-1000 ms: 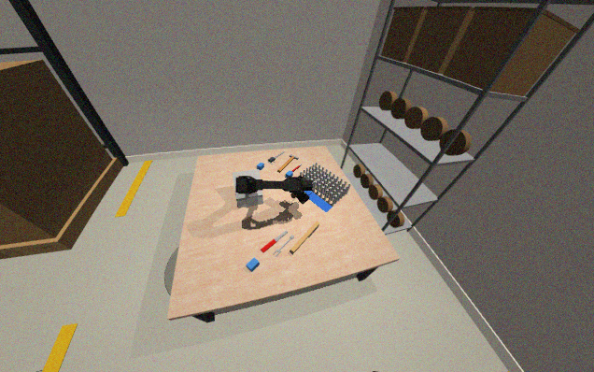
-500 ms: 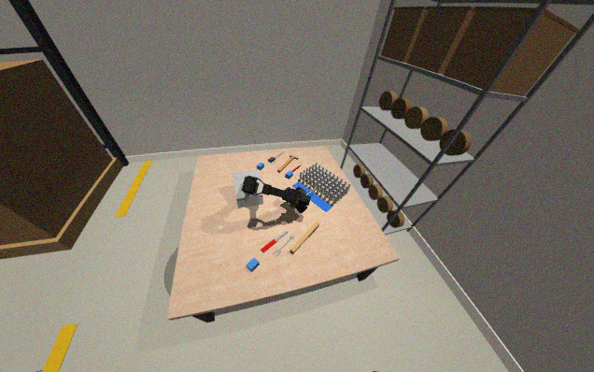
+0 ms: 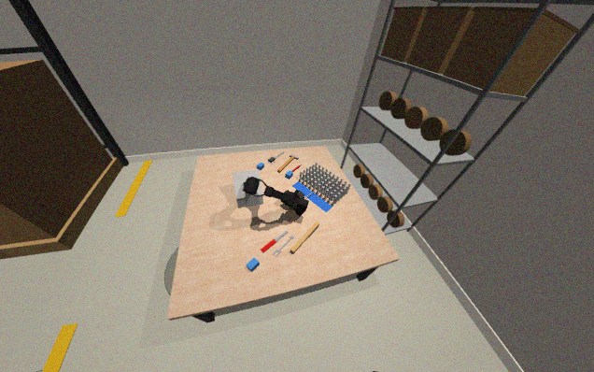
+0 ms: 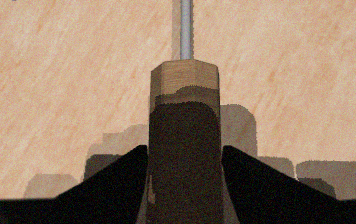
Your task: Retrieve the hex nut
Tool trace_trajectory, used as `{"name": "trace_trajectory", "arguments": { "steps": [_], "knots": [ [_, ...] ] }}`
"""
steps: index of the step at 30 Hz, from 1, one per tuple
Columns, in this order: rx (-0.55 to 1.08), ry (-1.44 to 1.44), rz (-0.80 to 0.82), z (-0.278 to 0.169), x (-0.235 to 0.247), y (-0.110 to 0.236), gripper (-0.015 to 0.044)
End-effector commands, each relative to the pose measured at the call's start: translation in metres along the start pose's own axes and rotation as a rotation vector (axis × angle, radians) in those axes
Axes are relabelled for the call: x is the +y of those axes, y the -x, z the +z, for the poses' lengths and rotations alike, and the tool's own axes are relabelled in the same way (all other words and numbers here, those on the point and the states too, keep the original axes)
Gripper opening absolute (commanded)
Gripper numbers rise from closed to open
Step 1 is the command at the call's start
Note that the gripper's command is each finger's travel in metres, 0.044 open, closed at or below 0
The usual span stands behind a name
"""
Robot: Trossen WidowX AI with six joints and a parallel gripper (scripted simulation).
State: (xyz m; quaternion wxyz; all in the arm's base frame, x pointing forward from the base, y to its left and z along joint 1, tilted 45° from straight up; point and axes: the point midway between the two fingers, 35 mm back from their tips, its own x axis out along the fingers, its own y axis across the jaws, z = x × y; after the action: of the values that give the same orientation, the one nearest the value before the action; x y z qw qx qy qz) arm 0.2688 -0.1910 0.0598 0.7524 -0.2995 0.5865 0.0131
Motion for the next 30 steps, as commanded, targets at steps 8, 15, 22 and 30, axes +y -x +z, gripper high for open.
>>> {"name": "trace_trajectory", "arguments": {
  "steps": [8,15,22,30],
  "knots": [
    [-0.007,0.005,0.005,0.008,0.001,-0.006,0.0000],
    [-0.008,0.004,0.005,0.013,0.000,-0.009,0.0000],
    [-0.008,0.004,0.005,0.017,0.000,-0.011,0.0000],
    [-0.008,0.004,0.004,0.022,0.000,-0.014,0.0000]
  ]
}}
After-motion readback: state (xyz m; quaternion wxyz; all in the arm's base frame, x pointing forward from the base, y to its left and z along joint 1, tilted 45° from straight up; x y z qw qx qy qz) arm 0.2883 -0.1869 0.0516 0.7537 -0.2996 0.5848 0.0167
